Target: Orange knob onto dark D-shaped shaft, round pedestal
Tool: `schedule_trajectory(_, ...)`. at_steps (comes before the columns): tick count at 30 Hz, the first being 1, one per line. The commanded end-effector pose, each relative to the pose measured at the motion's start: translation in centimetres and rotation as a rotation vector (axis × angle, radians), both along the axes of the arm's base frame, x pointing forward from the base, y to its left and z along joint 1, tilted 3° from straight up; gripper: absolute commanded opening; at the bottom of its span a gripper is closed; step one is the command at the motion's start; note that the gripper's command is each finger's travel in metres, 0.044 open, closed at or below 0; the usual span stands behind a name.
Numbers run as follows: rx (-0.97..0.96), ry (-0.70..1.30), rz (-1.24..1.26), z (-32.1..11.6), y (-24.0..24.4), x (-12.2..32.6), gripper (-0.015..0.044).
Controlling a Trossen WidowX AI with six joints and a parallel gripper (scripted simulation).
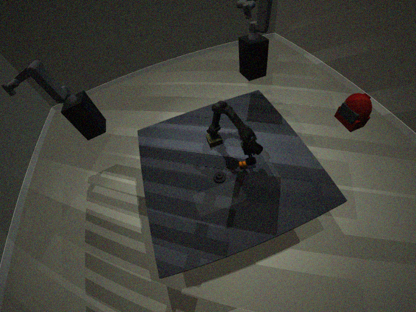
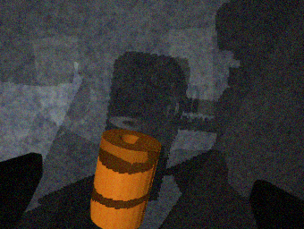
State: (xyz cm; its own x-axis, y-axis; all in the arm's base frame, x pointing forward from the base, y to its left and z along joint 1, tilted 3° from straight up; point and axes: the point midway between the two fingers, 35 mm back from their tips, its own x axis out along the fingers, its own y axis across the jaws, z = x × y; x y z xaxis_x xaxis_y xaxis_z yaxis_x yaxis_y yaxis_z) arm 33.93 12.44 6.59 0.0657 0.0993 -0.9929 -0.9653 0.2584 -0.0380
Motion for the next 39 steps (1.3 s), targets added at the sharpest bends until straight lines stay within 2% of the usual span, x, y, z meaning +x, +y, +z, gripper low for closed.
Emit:
schedule_trajectory(1,-0.062,0.083,-0.076,-0.4,-1.6,-1.1,0.044)
schedule_trajectory(5,-0.062,0.083,-0.076,-0.5,-1.6,-1.1,0.044)
schedule_trajectory(9,-0.062,0.083,-0.076,-2.7,-1.5,-1.1,0.044)
schedule_trajectory(39,-0.061,0.083,-0.076,-7.0,-1.3,-1.2,0.044)
